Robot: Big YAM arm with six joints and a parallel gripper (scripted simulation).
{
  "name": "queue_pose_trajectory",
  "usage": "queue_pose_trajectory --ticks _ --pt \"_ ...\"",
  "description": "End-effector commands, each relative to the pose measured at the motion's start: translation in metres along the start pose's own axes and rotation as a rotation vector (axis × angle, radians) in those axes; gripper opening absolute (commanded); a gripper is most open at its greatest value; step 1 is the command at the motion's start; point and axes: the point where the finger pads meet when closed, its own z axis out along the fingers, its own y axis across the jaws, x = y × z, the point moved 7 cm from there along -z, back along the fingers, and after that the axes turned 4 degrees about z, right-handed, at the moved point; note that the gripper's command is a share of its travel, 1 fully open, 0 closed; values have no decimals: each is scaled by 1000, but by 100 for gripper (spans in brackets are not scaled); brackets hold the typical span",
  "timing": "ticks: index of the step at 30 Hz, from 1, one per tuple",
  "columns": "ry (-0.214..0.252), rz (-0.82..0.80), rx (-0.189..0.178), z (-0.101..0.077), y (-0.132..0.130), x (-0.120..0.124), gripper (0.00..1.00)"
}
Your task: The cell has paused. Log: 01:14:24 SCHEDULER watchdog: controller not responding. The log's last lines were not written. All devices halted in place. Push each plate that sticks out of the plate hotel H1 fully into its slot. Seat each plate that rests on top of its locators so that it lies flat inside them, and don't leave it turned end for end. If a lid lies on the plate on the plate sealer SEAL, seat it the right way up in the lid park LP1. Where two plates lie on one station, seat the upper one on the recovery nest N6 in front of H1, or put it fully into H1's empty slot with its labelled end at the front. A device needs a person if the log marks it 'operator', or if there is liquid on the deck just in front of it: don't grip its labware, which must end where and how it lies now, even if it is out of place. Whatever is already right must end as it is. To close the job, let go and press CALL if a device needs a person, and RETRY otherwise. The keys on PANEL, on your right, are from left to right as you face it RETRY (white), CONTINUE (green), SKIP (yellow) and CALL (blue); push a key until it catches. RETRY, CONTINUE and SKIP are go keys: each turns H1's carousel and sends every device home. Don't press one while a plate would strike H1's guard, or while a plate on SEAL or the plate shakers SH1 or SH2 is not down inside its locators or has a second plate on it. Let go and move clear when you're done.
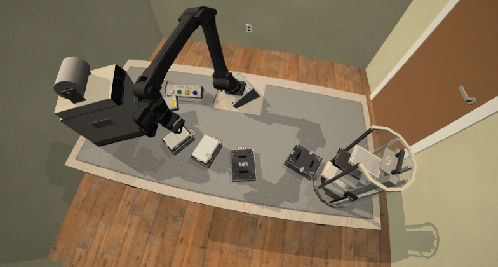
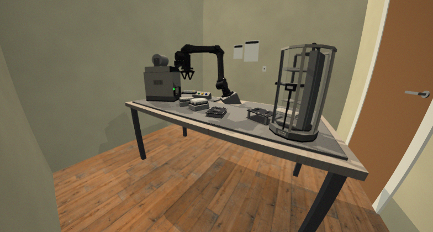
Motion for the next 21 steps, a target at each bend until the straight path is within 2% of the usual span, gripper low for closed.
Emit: queue_pose_trajectory --ticks 1,15,21 --pt "-24 -73 -1 -17 -5 -14 100" --pt "-25 -400 2 -17 -5 -14 100" --pt "-24 -493 3 -17 -5 -14 100"
